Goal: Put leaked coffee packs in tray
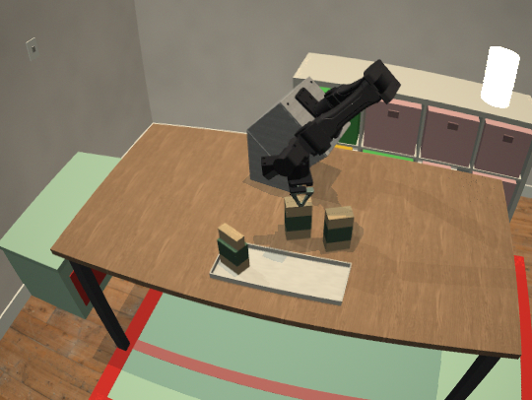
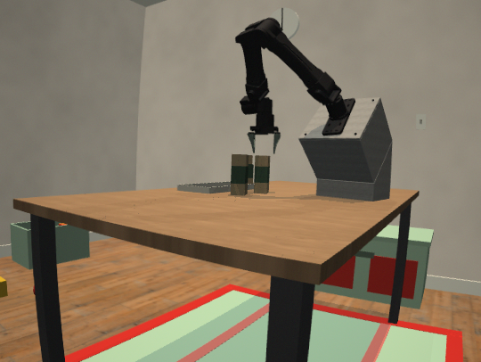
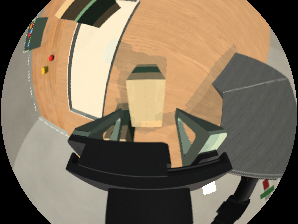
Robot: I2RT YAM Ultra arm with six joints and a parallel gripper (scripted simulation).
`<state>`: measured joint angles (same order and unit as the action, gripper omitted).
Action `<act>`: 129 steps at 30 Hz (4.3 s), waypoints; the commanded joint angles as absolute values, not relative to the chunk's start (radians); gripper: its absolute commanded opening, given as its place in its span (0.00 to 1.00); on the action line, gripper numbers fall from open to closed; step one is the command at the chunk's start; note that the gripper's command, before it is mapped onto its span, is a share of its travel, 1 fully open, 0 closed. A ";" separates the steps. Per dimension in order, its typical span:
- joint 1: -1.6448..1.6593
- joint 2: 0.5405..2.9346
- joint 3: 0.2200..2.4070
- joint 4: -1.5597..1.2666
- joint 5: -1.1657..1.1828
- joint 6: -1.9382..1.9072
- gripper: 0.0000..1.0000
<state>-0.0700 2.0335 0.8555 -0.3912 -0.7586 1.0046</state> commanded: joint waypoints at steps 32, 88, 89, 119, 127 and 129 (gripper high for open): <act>-0.095 2.025 0.905 -0.407 -0.751 1.004 0.77; 0.007 2.143 0.840 -0.158 -0.744 1.149 0.77; 0.007 2.136 0.840 -0.157 -0.744 1.149 0.77; 0.007 2.135 0.840 -0.160 -0.744 1.147 0.77; 0.007 2.135 0.842 -0.166 -0.744 1.145 0.24; 0.007 2.135 0.842 -0.168 -0.744 1.145 0.24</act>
<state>0.0257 2.1437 0.8539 -0.1699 -0.7540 1.1431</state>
